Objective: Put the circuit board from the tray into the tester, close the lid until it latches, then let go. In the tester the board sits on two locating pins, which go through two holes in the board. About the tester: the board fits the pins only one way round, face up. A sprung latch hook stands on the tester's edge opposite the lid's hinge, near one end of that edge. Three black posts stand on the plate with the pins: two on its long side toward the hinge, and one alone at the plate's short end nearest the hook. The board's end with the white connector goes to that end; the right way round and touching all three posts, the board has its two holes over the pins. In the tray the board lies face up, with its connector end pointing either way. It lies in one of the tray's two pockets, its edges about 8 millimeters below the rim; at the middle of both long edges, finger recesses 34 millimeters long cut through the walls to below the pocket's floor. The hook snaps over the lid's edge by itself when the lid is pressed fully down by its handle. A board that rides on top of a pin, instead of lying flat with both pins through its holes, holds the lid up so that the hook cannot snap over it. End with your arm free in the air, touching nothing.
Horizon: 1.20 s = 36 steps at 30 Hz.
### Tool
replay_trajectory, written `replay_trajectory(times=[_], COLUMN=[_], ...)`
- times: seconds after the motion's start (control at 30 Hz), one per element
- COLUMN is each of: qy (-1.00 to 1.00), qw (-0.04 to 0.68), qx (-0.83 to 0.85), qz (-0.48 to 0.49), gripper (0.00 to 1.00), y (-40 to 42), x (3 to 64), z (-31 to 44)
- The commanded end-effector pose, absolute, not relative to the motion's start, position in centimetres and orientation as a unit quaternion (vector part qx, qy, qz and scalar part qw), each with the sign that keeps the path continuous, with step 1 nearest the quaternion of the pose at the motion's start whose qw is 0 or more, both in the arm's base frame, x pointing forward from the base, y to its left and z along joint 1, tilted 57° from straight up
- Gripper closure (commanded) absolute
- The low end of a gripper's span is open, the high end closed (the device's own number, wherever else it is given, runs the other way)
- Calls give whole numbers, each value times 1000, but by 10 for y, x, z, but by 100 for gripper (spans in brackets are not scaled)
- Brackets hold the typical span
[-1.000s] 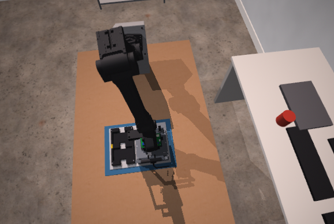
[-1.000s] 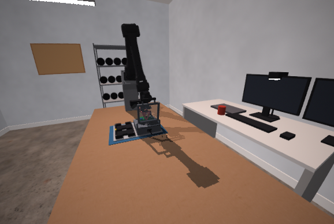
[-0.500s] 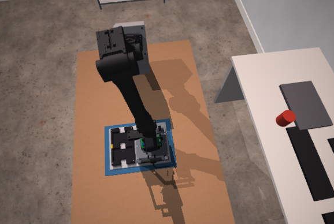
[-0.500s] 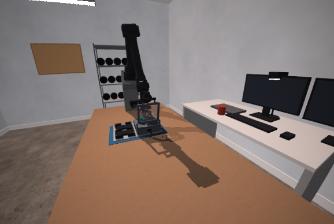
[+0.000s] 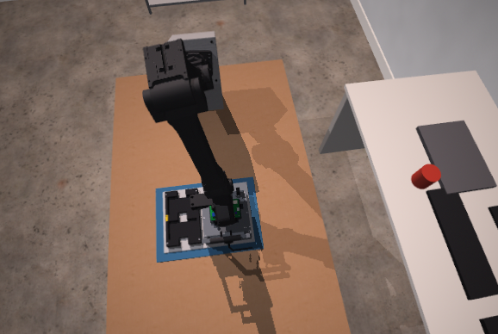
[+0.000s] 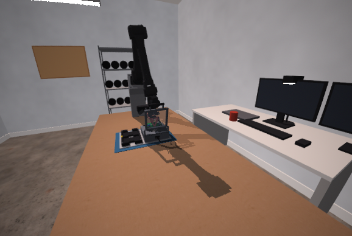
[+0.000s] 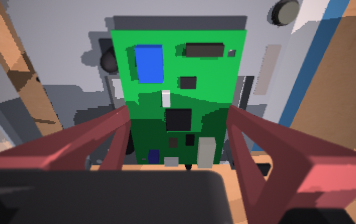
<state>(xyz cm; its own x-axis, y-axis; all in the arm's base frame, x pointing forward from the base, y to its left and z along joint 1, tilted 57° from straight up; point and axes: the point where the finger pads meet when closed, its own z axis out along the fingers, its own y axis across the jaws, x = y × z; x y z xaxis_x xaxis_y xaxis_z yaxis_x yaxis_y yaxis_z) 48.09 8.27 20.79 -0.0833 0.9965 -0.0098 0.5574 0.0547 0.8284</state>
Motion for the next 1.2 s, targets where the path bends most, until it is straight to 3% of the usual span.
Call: replay_trajectory(times=[0.0,1.17], qy=[646,642], qw=[324,328], qx=[591,589], qz=[358,364], gripper=[28,28], y=[90,90], x=[474,476], z=[225,224])
